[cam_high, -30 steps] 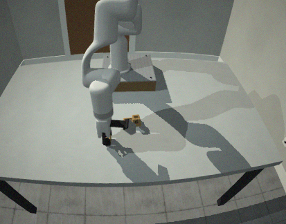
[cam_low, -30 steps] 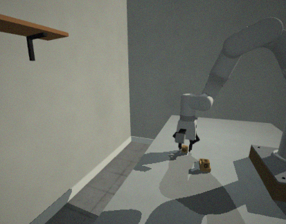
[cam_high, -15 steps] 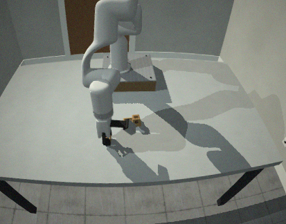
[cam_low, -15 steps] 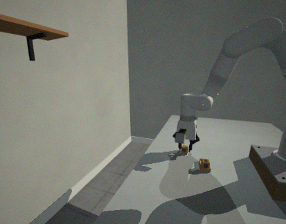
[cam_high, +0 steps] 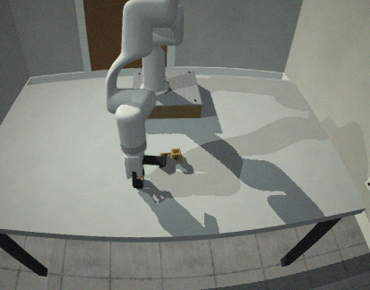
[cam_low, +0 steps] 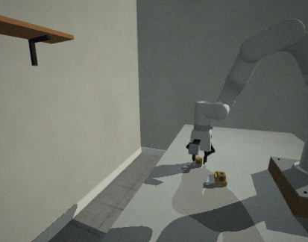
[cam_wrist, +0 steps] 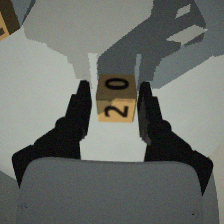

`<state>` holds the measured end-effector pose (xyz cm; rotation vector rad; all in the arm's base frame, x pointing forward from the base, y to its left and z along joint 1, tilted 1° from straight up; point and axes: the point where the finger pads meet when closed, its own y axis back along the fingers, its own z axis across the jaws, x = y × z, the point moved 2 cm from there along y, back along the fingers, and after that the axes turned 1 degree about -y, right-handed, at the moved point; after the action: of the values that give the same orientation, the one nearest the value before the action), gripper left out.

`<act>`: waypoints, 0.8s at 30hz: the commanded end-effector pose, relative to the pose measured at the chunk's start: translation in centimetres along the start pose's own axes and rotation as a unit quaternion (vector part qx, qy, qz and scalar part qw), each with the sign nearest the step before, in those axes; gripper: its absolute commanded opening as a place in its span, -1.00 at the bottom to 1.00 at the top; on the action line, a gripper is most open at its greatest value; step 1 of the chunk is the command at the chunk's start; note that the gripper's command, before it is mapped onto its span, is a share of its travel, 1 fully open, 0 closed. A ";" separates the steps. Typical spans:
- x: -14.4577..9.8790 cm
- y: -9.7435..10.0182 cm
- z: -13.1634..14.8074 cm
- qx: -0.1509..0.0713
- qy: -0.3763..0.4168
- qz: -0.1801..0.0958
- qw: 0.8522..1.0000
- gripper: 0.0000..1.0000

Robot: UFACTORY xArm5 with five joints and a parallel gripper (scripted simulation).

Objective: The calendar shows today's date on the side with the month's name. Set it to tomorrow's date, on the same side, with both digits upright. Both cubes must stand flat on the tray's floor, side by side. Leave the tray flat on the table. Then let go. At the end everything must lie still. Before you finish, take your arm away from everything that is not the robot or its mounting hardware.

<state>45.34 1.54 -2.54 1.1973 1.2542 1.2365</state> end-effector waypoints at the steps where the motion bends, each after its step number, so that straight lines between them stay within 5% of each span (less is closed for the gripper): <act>1: 0.0 0.1 0.1 -0.002 0.000 0.000 1.000 -0.01; 2: 0.0 0.1 0.1 -0.002 0.000 0.000 1.000 -0.43; 24: 0.0 0.1 0.1 -0.002 0.000 0.000 1.000 -0.43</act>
<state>45.35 1.54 -2.54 1.1972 1.2541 1.2365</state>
